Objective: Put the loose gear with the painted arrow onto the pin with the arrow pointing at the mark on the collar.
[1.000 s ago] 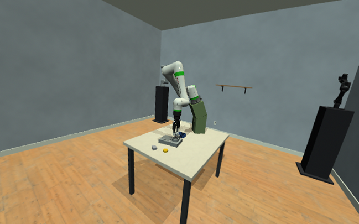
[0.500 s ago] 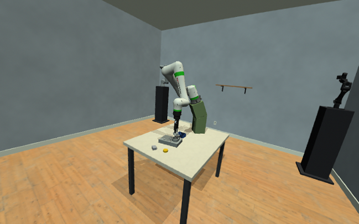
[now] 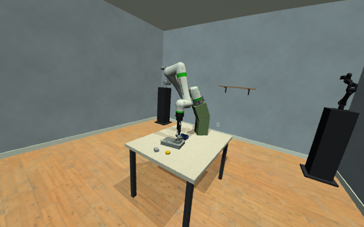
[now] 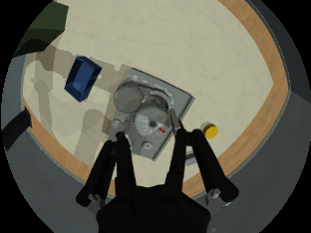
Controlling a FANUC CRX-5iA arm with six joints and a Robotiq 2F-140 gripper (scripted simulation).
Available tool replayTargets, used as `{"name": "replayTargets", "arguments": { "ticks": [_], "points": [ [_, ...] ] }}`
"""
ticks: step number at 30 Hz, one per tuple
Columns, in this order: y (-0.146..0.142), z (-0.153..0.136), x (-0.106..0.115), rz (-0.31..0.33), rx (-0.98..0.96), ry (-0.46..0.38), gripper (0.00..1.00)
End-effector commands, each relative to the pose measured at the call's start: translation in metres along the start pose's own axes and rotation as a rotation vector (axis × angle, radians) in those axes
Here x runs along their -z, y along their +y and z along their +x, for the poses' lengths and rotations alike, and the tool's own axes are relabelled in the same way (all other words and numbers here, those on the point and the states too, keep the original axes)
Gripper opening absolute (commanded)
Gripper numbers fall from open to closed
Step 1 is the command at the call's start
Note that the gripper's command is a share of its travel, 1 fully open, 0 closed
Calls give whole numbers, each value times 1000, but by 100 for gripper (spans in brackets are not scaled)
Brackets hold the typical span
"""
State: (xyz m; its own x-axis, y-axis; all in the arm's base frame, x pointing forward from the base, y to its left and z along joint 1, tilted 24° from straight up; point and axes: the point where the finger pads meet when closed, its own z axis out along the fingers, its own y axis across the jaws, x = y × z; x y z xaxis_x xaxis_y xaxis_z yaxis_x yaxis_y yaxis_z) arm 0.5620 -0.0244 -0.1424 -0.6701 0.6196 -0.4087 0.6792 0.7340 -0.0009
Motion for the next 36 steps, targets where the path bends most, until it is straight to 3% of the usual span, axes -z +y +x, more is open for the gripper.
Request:
{"name": "replayTargets", "arguments": {
  "ticks": [1, 22, 36],
  "points": [
    [0, 0, 0, 0, 155, 0, 0],
    [0, 0, 0, 0, 832, 0, 0],
    [0, 0, 0, 0, 1164, 0, 0]
  ]
}}
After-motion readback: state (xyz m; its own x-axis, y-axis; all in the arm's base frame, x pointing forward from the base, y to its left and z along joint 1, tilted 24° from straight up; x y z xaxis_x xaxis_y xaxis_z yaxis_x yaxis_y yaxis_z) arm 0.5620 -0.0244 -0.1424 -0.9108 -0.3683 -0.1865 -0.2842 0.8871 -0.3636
